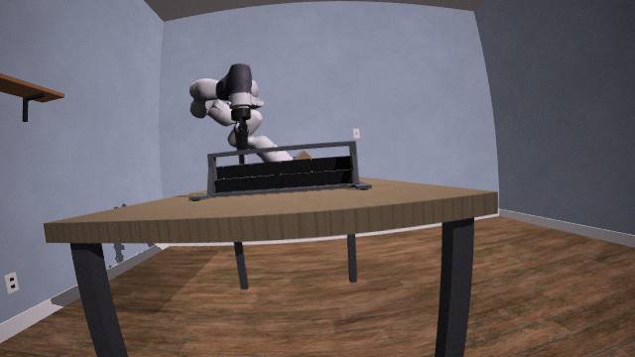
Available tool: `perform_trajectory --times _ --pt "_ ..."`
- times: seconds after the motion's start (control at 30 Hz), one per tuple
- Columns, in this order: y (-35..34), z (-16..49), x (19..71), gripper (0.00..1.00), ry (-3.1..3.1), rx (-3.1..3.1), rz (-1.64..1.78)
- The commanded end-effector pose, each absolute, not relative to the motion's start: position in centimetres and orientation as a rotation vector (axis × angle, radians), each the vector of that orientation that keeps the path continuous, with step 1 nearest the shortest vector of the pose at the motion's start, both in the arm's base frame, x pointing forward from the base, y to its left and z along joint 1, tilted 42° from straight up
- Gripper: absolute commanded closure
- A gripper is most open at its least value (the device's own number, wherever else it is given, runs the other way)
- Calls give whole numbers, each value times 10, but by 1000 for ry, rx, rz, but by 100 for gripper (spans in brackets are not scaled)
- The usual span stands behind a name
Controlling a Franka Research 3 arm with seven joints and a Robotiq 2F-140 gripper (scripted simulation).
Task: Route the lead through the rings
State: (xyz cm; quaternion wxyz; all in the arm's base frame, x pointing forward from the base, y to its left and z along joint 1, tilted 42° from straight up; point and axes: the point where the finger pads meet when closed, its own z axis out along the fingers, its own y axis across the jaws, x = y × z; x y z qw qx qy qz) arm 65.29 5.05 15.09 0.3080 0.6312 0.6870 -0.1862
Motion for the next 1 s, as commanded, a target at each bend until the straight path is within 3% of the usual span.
perform_trajectory --times 0.0,0.97 --pt "49 150 654 100 1812 1671 -490" --pt "53 154 682 100 1812 1671 -490"
